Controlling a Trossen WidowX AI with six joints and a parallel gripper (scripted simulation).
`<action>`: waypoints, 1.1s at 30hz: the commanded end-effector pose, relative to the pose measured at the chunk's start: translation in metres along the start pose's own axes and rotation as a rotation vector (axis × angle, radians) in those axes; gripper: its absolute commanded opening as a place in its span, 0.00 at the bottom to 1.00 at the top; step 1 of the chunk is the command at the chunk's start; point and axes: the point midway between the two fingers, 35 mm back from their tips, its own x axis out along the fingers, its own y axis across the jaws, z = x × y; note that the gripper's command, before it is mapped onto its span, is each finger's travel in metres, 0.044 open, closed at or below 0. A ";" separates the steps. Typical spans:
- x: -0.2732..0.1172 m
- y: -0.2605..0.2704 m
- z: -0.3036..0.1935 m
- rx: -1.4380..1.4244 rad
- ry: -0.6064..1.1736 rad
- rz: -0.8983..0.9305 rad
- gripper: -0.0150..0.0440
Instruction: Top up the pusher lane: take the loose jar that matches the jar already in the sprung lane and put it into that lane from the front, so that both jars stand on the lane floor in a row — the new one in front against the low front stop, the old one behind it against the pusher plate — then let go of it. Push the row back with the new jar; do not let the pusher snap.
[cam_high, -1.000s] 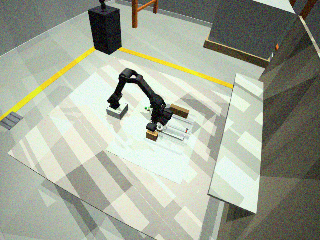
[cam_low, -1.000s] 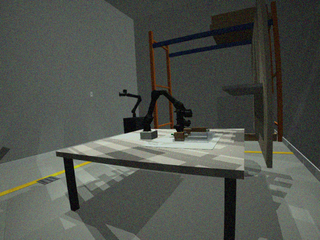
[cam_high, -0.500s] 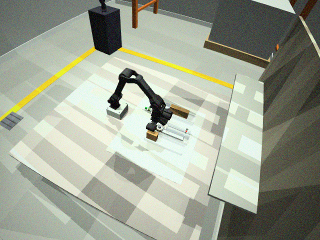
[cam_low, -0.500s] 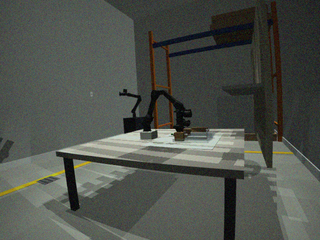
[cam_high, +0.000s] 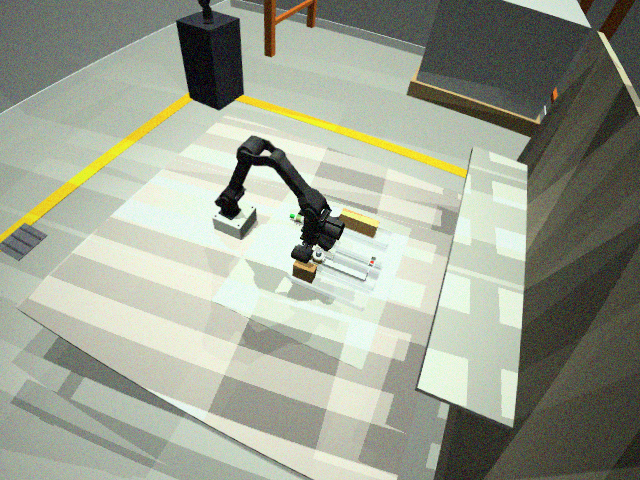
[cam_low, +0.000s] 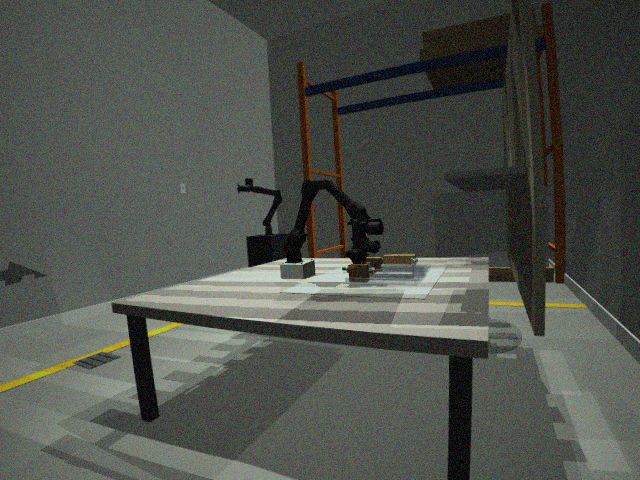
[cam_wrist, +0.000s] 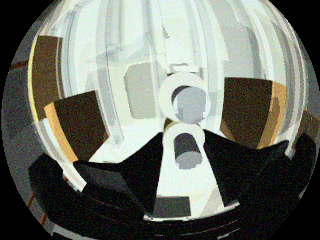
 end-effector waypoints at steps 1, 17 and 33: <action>0.000 -0.001 0.002 0.000 -0.012 -0.002 0.25; 0.000 0.000 -0.002 0.000 -0.012 -0.002 0.25; 0.000 0.000 -0.002 0.000 -0.012 -0.002 0.61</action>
